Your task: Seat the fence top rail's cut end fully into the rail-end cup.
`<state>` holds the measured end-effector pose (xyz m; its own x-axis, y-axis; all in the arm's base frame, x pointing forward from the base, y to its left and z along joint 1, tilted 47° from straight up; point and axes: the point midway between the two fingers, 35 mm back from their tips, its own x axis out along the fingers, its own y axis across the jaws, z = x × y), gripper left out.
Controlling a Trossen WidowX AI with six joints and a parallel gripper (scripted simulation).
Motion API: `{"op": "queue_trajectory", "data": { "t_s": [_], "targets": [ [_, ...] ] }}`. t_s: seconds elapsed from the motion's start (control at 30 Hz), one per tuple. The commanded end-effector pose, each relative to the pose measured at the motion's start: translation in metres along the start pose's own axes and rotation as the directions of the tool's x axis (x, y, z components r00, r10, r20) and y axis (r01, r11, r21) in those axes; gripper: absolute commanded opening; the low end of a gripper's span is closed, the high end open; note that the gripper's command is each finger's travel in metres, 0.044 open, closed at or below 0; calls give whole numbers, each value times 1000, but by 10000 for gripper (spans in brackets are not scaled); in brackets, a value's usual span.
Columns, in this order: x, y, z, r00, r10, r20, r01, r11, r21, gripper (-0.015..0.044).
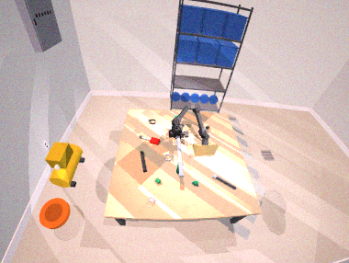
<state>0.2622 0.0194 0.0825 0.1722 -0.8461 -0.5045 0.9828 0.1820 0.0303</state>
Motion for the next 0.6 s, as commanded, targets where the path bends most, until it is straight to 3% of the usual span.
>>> {"op": "queue_trajectory", "data": {
  "t_s": [0.0, 0.57],
  "targets": [
    [-2, 2, 6, 1000, 14, 6, -14, 1000, 3, 0],
    [0, 3, 14, 1000, 14, 6, -14, 1000, 3, 0]
  ]
}}
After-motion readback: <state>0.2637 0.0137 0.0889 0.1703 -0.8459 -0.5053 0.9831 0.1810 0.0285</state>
